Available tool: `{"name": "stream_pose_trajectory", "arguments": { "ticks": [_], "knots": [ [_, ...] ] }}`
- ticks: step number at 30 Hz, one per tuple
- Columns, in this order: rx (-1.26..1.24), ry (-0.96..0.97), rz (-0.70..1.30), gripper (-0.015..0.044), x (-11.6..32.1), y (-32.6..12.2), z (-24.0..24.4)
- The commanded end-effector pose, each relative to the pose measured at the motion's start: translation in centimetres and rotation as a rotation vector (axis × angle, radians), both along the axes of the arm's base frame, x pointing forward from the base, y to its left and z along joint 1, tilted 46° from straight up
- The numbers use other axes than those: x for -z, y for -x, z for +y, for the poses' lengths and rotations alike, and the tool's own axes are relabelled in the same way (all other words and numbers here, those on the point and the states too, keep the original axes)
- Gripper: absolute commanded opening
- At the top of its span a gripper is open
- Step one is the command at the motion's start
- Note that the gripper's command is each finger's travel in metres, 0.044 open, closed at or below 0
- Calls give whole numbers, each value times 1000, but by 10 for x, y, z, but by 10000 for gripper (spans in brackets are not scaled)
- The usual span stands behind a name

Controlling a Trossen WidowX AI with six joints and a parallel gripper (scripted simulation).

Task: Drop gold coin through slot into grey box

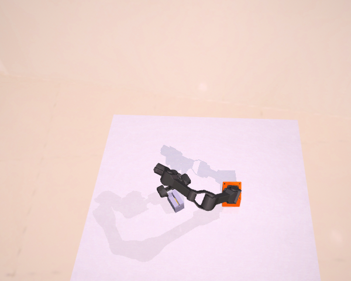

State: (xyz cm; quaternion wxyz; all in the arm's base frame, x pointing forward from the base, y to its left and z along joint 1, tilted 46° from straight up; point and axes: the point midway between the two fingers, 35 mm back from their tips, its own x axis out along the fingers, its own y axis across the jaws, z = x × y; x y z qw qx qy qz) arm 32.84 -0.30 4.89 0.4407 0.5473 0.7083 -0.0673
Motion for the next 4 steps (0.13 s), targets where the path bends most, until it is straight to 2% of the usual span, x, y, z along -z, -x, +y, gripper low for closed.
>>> {"name": "stream_pose_trajectory", "arguments": {
  "ticks": [1,4],
  "knots": [
    [-10,2,0,440,-1,1,0],
    [-10,2,0,440,-1,1,0]
  ]
}}
